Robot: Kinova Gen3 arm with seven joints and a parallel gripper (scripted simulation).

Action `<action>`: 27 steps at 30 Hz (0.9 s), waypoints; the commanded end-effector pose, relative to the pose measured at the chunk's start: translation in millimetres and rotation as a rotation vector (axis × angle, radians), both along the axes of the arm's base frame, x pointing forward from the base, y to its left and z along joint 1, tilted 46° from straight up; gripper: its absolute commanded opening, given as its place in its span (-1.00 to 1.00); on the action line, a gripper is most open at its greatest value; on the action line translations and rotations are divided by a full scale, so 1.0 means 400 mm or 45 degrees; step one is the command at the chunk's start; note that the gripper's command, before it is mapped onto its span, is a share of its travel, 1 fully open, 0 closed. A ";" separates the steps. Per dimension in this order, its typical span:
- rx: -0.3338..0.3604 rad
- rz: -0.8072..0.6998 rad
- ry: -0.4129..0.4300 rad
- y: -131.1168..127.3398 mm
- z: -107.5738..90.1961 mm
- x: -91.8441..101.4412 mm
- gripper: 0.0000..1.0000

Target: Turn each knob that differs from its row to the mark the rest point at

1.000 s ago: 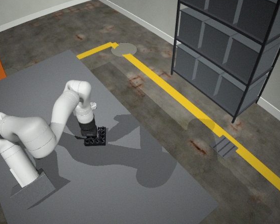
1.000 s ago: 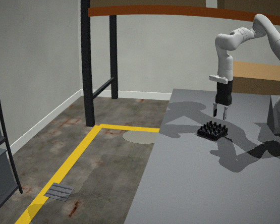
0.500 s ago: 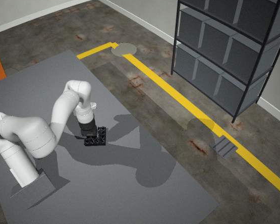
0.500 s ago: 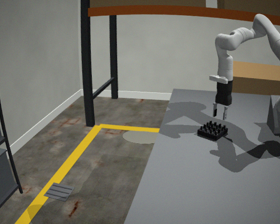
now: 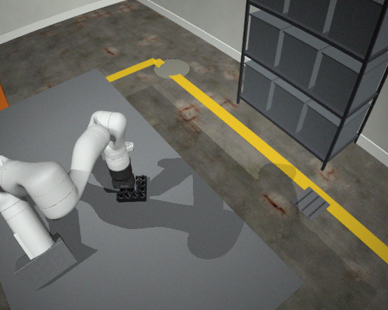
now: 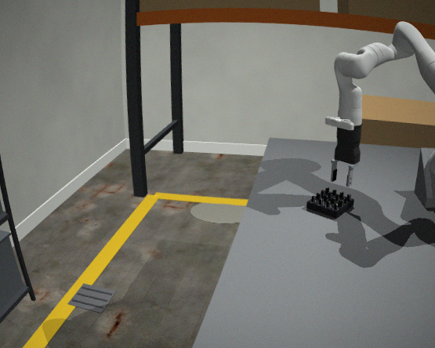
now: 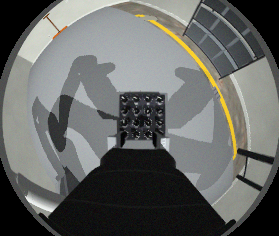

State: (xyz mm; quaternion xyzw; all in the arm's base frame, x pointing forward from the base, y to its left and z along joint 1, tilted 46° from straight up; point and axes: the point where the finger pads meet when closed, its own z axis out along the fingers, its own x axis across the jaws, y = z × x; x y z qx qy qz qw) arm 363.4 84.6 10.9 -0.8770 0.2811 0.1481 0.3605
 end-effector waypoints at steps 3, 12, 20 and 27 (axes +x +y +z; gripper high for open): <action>-0.001 -0.002 -0.001 -0.002 0.001 0.001 1.00; -0.001 -0.002 -0.001 -0.002 0.001 0.001 1.00; -0.001 -0.002 -0.001 -0.002 0.001 0.001 1.00; 0.000 -0.002 -0.001 -0.006 -0.004 -0.003 1.00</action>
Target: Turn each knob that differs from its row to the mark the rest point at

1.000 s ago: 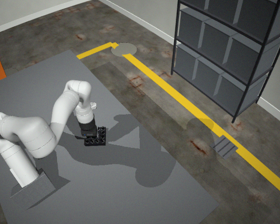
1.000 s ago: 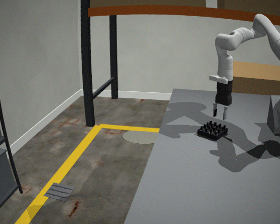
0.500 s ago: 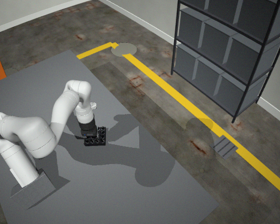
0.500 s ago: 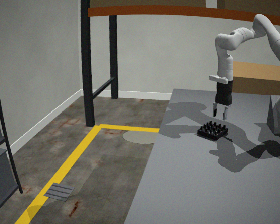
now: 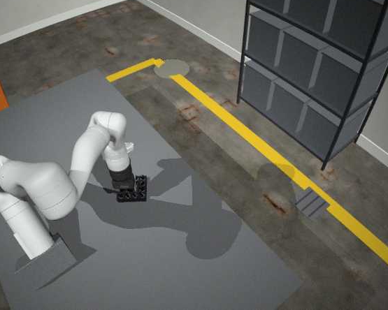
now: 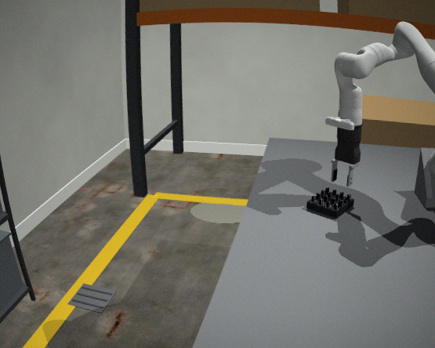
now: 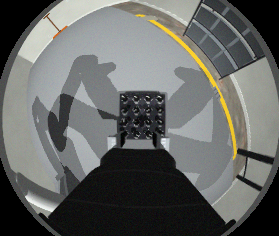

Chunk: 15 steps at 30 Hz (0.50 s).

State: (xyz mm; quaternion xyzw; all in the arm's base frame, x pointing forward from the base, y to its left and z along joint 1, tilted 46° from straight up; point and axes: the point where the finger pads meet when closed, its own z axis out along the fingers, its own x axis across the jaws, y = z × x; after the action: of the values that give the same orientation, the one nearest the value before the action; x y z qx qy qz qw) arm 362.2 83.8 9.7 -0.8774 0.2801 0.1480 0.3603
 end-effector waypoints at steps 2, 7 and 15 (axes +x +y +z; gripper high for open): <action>0.001 -0.004 0.000 -0.007 -0.004 -0.003 1.00; 0.001 -0.004 0.000 -0.014 -0.010 -0.010 1.00; 0.001 -0.004 0.000 -0.038 -0.034 -0.033 1.00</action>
State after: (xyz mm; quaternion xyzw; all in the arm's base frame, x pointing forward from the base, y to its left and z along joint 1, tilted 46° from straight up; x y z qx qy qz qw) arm 349.8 73.2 -2.3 -0.8791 0.2764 0.1485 0.3588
